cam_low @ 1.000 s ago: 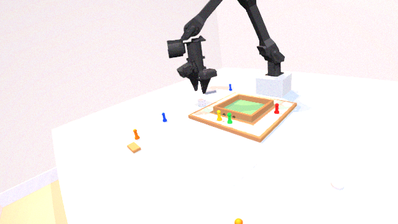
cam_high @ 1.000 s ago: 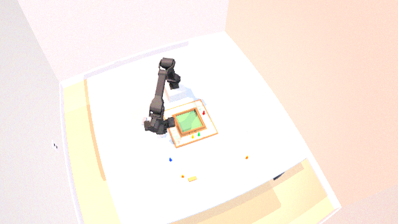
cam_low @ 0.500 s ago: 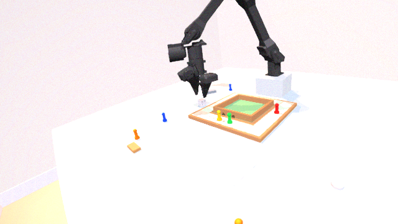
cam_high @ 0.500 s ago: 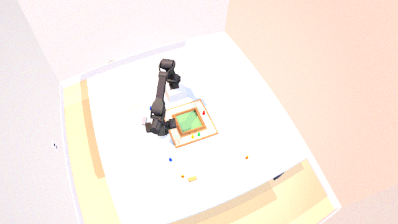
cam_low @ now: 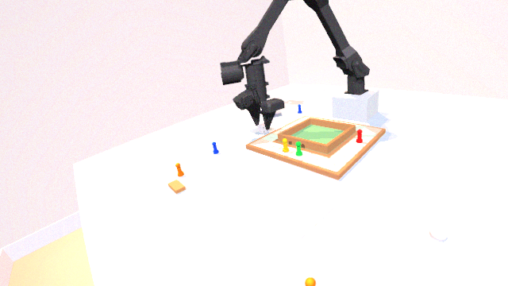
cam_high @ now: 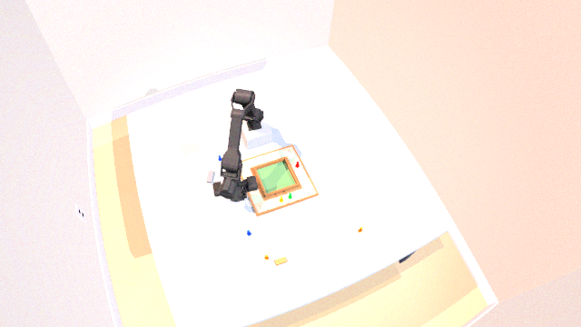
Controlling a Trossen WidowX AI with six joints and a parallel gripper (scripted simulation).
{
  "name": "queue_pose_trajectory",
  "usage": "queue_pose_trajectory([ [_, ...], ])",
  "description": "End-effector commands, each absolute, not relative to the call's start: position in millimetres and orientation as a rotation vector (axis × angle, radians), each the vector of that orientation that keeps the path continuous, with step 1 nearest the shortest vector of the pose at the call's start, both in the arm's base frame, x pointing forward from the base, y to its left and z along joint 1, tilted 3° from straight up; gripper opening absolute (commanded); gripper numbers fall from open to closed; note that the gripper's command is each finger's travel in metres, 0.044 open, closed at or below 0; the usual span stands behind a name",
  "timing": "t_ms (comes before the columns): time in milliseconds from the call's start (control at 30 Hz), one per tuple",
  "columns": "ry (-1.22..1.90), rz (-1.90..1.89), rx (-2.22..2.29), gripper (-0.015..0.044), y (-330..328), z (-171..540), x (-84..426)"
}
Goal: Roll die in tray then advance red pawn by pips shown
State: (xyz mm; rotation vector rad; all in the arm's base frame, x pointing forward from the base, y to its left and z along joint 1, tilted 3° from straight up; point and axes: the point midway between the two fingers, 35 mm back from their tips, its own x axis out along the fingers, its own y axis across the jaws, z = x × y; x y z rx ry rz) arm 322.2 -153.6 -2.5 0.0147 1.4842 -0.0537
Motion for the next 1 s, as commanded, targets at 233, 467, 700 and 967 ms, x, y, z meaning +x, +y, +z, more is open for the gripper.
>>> queue_pose_trajectory([
  [233, 1.488, -0.051, 0.024, 0.0118, -151.8, -9.6, 320.7],
  [467, 1.488, -0.051, 0.024, 0.0071, -151.8, -9.6, 320.7],
  [700, 1.488, -0.051, 0.023, 0.0000, -156.1, 21.6, 323.1],
  [967, 1.488, -0.052, 0.023, 0.0000, -159.6, 80.2, 319.3],
])
